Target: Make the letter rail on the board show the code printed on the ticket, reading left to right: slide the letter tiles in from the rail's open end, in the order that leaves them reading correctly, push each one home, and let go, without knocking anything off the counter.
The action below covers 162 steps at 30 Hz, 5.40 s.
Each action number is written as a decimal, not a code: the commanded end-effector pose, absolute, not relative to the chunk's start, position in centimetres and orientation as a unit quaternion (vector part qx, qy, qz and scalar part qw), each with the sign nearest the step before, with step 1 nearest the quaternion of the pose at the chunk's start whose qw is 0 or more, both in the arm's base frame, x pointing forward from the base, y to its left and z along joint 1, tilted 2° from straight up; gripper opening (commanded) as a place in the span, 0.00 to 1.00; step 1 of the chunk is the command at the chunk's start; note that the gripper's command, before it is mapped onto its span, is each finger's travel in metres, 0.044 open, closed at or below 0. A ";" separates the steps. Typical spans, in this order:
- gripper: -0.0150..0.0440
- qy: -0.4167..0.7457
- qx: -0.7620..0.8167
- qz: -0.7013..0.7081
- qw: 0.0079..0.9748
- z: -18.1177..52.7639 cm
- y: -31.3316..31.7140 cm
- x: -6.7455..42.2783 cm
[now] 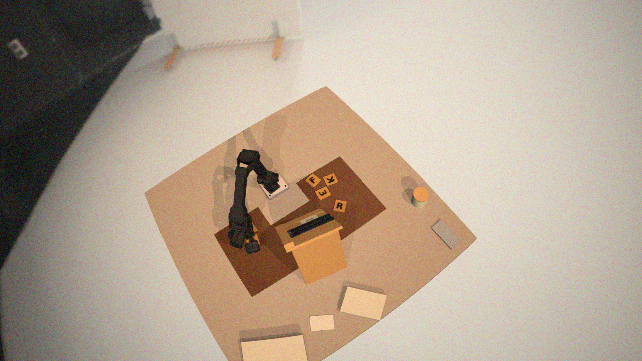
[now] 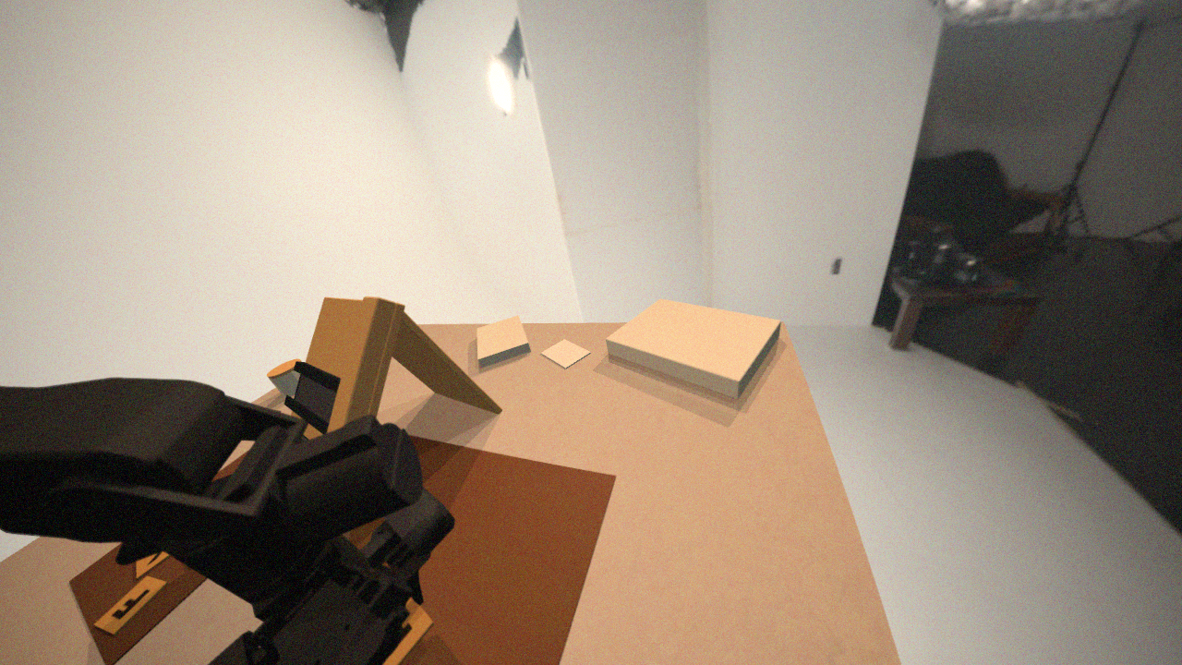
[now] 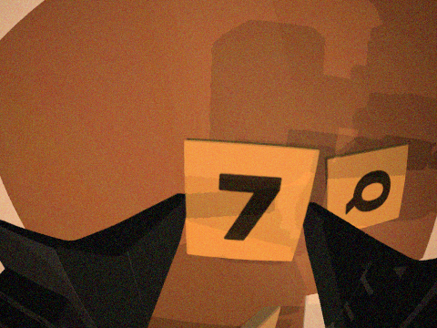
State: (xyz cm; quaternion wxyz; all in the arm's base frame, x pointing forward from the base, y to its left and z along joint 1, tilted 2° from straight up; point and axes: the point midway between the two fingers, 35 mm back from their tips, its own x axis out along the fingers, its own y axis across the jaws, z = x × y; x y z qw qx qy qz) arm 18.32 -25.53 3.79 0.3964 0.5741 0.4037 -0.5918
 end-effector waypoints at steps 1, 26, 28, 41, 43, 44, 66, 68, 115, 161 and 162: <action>0.25 0.404 0.574 -0.592 0.397 3.8 -25.5 18.3; 0.25 0.406 0.477 -0.591 0.508 9.3 -22.7 19.5; 0.25 0.407 0.467 -0.590 0.518 9.8 -22.2 19.5; 0.25 0.403 0.409 -0.580 0.578 12.5 -20.0 19.5; 0.25 0.398 0.400 -0.574 0.594 13.2 -19.8 20.1; 0.25 0.395 0.395 -0.570 0.603 13.6 -19.6 20.5; 0.25 0.313 0.334 -0.452 0.766 21.3 -14.0 29.1; 0.25 0.313 0.331 -0.443 0.772 21.5 -13.5 29.5; 0.25 0.366 0.115 -0.180 0.906 20.3 11.3 36.7; 0.25 0.371 0.061 -0.123 0.918 16.0 15.9 38.6; 0.25 0.371 0.061 -0.123 0.918 16.0 15.8 38.6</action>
